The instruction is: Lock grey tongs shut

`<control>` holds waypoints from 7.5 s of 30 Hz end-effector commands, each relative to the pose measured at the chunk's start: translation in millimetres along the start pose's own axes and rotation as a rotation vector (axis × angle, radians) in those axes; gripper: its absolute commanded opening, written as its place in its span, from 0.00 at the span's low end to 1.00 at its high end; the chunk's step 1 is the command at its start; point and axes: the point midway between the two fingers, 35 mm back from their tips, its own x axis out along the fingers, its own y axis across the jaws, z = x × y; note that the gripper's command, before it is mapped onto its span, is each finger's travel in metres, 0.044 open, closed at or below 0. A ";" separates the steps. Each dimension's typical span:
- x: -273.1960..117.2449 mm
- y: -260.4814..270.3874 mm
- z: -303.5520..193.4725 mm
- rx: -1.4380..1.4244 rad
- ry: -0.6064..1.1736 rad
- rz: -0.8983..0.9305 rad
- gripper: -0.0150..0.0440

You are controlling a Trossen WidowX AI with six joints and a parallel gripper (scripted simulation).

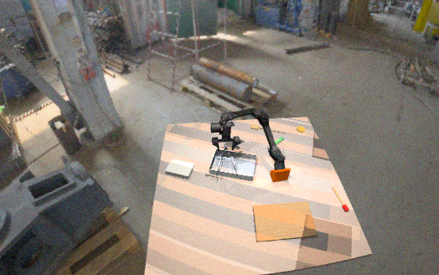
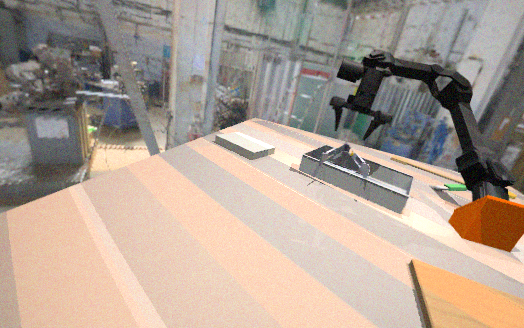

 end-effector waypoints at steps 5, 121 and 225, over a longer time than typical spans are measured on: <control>2.5 -11.2 -5.3 0.124 -0.154 -0.074 1.00; 97.1 -9.2 13.7 0.133 -0.154 -0.068 0.50; 16.0 -8.8 -346.1 0.651 -0.125 -0.021 0.00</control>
